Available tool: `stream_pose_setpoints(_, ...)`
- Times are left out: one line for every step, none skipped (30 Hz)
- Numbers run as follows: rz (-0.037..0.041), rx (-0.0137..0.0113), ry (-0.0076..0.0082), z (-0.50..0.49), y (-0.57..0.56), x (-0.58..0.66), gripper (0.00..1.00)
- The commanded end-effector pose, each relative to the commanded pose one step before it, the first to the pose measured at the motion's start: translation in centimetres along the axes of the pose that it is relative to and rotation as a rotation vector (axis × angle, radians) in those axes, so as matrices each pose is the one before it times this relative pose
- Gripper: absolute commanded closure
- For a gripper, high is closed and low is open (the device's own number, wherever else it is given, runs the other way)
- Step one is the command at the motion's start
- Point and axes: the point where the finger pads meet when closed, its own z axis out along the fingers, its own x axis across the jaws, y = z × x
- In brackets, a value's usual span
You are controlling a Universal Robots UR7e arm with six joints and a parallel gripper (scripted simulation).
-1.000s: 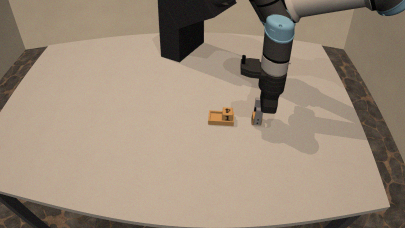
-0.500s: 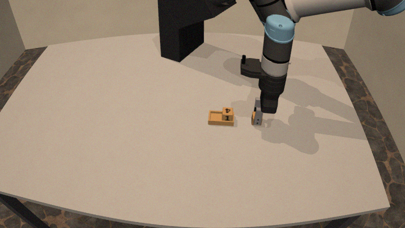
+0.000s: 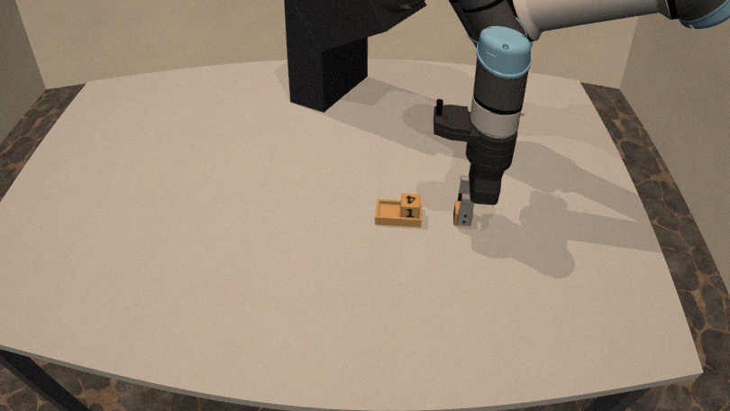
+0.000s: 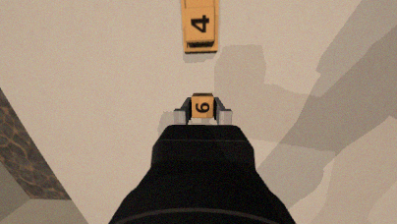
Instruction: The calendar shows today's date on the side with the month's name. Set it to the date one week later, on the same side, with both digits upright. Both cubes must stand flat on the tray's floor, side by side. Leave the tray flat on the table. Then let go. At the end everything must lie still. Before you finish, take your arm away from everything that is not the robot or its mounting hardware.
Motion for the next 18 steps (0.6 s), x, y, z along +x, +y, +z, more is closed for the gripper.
stream_pose_setpoints(-0.00131, 0.00034, -0.00047, -0.0118, -0.003, -0.133, 0.43)
stream_pose_setpoints(-0.00014, 0.00007, -0.0002, -0.0137, 0.002, -0.007, 0.43)
stream_pose_setpoints(-0.00021, 0.00009, -0.00028, -0.0181, 0.002, -0.009, 0.43)
stream_pose_setpoints(-0.00057, 0.00015, -0.00053, -0.0248, 0.005, -0.018, 0.43)
stream_pose_setpoints(-0.0007, 0.00018, -0.00065, -0.0303, 0.006, -0.022, 0.43)
stream_pose_setpoints(0.00019, 0.00012, -0.00029, -0.0239, -0.01, -0.008, 0.43)
stream_pose_setpoints(0.00043, 0.00013, -0.00027, -0.0266, -0.013, -0.003, 0.43)
stream_pose_setpoints(0.0, 0.0, 0.0, 0.0, 0.0, 0.0, 0.43)
stream_pose_setpoints(0.0, 0.0, 0.0, 0.0, 0.0, 0.0, 0.43)
stream_pose_setpoints(0.00037, 0.00006, -0.0001, -0.0255, -0.008, 0.005, 0.43)
stream_pose_setpoints(0.00015, -0.00001, -0.00002, -0.0262, -0.002, 0.003, 0.43)
stream_pose_setpoints(0.00011, -0.00006, 0.00006, -0.0275, 0.001, 0.007, 0.43)
stream_pose_setpoints(0.00012, -0.00007, 0.00007, -0.0308, 0.001, 0.008, 0.43)
stream_pose_setpoints(0.00014, -0.00008, 0.00007, -0.0341, 0.001, 0.009, 0.43)
stream_pose_setpoints(0.00015, -0.00008, 0.00008, -0.0375, 0.001, 0.01, 0.43)
stream_pose_setpoints(0.00017, -0.00008, 0.00009, -0.041, 0.001, 0.011, 0.43)
stream_pose_setpoints(0.00018, -0.00008, 0.00009, -0.0446, 0.0, 0.012, 0.43)
stream_pose_setpoints(0.0002, -0.00008, 0.0001, -0.0481, 0.0, 0.014, 0.43)
